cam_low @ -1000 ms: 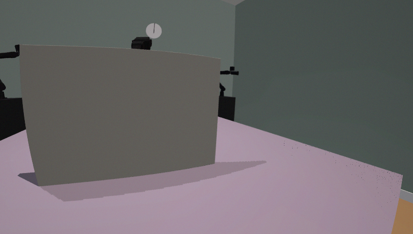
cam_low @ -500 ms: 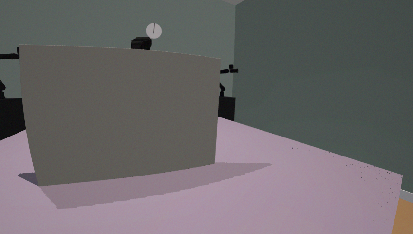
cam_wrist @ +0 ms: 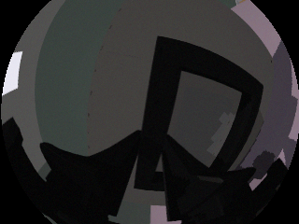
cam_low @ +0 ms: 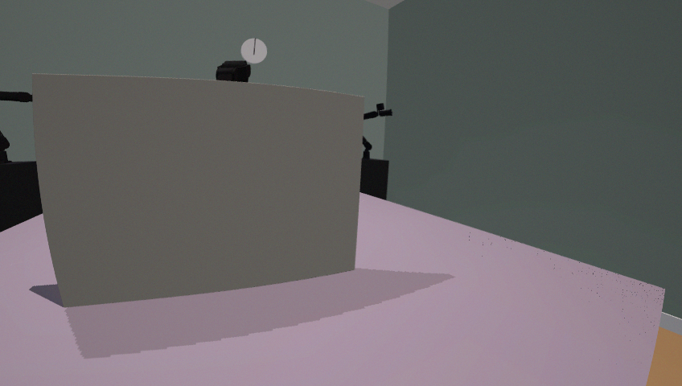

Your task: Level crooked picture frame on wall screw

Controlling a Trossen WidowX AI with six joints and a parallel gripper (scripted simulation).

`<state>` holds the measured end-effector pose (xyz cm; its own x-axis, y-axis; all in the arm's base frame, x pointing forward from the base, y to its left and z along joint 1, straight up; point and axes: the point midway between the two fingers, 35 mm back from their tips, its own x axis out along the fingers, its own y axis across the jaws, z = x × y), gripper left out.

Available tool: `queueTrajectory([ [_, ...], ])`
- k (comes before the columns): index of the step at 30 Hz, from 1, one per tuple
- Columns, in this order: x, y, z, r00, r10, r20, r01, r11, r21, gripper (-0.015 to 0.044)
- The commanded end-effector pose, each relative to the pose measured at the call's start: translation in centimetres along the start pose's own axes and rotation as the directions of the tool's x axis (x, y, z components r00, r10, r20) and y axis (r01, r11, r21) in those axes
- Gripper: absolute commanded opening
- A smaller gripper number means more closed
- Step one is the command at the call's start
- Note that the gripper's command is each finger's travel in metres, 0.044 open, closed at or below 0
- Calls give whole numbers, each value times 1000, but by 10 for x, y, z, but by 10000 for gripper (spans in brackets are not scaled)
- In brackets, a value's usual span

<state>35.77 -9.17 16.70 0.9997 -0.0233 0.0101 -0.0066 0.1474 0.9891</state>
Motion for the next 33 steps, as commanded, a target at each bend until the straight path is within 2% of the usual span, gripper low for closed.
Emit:
queueTrajectory([
  [1,0,2,-1,1000,7,-3,-7,1000,1,0],
  [33,1,-6,0,1000,7,-3,-7,1000,1,0],
])
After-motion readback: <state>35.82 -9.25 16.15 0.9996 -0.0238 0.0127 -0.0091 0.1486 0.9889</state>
